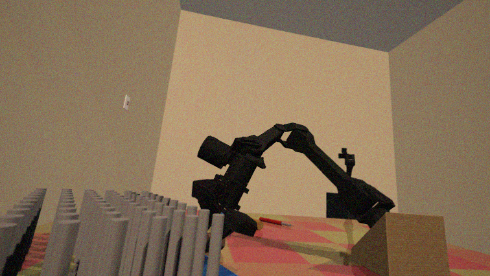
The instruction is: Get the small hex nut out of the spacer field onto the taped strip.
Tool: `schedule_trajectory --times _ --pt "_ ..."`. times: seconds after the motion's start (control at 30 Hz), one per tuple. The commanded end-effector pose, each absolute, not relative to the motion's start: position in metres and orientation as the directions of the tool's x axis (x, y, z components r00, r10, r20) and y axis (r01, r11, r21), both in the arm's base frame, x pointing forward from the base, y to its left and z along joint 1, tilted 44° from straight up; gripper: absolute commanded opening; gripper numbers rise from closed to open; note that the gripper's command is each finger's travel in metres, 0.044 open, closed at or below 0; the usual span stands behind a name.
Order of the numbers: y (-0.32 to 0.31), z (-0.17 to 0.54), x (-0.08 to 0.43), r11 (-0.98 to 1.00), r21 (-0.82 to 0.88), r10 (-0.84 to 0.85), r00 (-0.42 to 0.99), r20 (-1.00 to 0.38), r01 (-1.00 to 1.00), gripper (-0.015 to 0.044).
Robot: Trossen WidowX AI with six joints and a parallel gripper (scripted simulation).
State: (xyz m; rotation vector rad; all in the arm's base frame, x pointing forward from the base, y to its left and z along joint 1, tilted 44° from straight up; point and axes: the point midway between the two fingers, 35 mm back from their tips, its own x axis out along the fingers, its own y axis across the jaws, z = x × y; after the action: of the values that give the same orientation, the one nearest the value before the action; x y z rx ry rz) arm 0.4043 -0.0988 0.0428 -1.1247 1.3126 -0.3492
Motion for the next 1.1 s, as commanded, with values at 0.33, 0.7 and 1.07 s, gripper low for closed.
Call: schedule_trajectory --times 0.33,0.7,1.07 --pt "-0.101 0.045 0.397 0.47 -0.799 -0.756 0.297 -0.584 -0.374 0.0" --pt "-0.102 0.047 0.391 0.47 -0.799 -0.756 0.297 -0.584 -0.374 0.0" --pt "-0.104 0.049 0.385 0.47 -0.799 -0.756 0.297 -0.584 -0.375 0.0"
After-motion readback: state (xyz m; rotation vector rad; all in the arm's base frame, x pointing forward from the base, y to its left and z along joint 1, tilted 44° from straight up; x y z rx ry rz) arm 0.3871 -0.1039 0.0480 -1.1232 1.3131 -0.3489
